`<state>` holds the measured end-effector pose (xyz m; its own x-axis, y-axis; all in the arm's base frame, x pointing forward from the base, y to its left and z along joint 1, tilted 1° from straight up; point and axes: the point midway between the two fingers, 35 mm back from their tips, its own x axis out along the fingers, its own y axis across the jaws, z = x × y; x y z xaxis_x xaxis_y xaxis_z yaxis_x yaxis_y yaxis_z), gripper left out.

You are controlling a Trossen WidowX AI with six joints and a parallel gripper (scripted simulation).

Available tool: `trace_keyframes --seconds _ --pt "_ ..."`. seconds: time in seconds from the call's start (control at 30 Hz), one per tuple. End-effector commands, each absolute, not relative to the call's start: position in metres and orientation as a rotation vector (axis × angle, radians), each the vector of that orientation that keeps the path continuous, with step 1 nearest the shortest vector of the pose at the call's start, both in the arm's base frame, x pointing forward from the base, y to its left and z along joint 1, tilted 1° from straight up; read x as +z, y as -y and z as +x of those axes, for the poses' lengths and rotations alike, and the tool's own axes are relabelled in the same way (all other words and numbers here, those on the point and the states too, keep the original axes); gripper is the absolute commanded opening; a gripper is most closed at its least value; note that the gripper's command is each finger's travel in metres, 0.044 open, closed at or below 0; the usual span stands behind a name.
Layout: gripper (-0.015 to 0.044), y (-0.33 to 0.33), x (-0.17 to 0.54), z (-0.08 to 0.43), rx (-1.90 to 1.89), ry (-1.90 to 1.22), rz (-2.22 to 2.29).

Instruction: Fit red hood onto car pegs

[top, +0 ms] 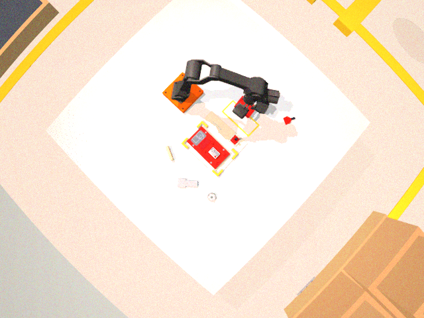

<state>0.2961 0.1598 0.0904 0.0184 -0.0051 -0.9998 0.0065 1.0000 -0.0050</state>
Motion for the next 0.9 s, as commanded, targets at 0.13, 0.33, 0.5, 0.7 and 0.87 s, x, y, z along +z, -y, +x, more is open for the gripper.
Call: trace_keyframes --seconds 0.13,0.33,0.5,0.7,0.87 --pt "0.044 -0.161 0.087 0.298 -0.01 -1.544 0.013" --pt "0.044 -0.161 0.081 0.299 -0.01 -1.544 0.013" --pt "0.044 -0.162 0.077 0.299 -0.01 -1.544 0.013" --pt "0.044 -0.162 0.072 0.299 -0.01 -1.544 0.013" --pt "0.044 -0.162 0.067 0.3 -0.01 -1.544 0.013"
